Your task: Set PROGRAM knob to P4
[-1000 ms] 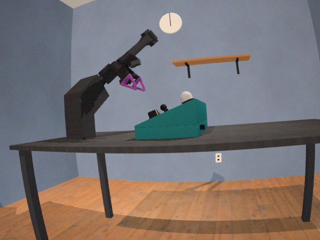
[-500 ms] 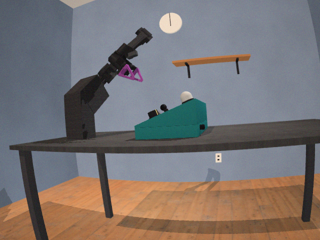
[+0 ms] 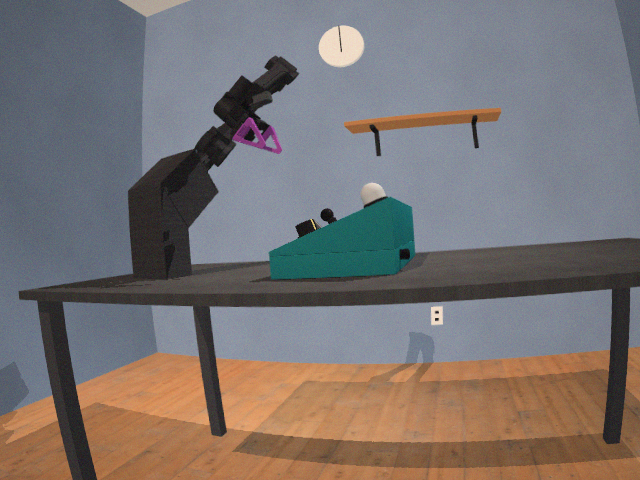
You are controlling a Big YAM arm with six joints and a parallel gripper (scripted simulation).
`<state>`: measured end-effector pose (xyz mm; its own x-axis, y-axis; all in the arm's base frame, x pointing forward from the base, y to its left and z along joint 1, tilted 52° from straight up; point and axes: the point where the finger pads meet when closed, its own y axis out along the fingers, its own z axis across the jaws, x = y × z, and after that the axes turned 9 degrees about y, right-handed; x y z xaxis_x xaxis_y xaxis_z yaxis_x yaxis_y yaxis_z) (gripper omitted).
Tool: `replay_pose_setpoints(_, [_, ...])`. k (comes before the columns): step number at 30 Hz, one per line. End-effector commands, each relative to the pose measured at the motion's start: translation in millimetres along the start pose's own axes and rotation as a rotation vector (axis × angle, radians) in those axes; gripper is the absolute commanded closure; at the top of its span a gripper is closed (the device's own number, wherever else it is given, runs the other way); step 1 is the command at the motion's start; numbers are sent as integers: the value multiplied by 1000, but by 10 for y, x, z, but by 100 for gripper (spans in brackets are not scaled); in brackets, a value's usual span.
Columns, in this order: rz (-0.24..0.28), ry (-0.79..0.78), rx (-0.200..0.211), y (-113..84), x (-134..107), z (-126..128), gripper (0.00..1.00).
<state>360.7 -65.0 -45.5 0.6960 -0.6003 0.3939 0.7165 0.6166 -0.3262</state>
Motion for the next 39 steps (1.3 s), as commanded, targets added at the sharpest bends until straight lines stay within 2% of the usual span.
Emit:
replay_pose_setpoints(1, [-24,-68,-4,-82,211,-6,0])
replay_pose_setpoints(10, [-6,-86,2,-6,241,12,0])
replay_pose_setpoints(11, [22,-66,-2,70,157,-54,0])
replay_pose_setpoints(13, [64,-62,-15,179,174,-157,0])
replay_pose_setpoints(15, [134,-61,-33,348,197,-299,0])
replay_pose_setpoints(16, [134,-61,-33,348,197,-299,0])
replay_pose_setpoints(17, [177,-61,-42,445,202,-372,0])
replay_pose_setpoints(18, [177,-61,-42,445,202,-372,0])
replay_pose_setpoints(19, [224,-62,-51,543,202,-438,0])
replay_pose_setpoints(22, [224,-62,-51,543,202,-438,0])
replay_pose_setpoints(24, [314,-66,-63,717,189,-540,0])
replay_pose_setpoints(25, [314,-66,-63,717,189,-540,0])
replay_pose_setpoints(26, [353,-68,-66,785,179,-574,0])
replay_pose_setpoints(27, [353,-68,-66,785,179,-574,0])
replay_pose_setpoints(30, [420,-72,-69,894,157,-618,0])
replay_pose_setpoints(32, [426,-72,-69,904,155,-622,0])
replay_pose_setpoints(34, [394,-55,-82,783,243,-707,0])
replay_pose_setpoints(35, [409,-26,-82,735,69,-690,0])
replay_pose_setpoints(39, [410,-35,-80,762,98,-683,0])
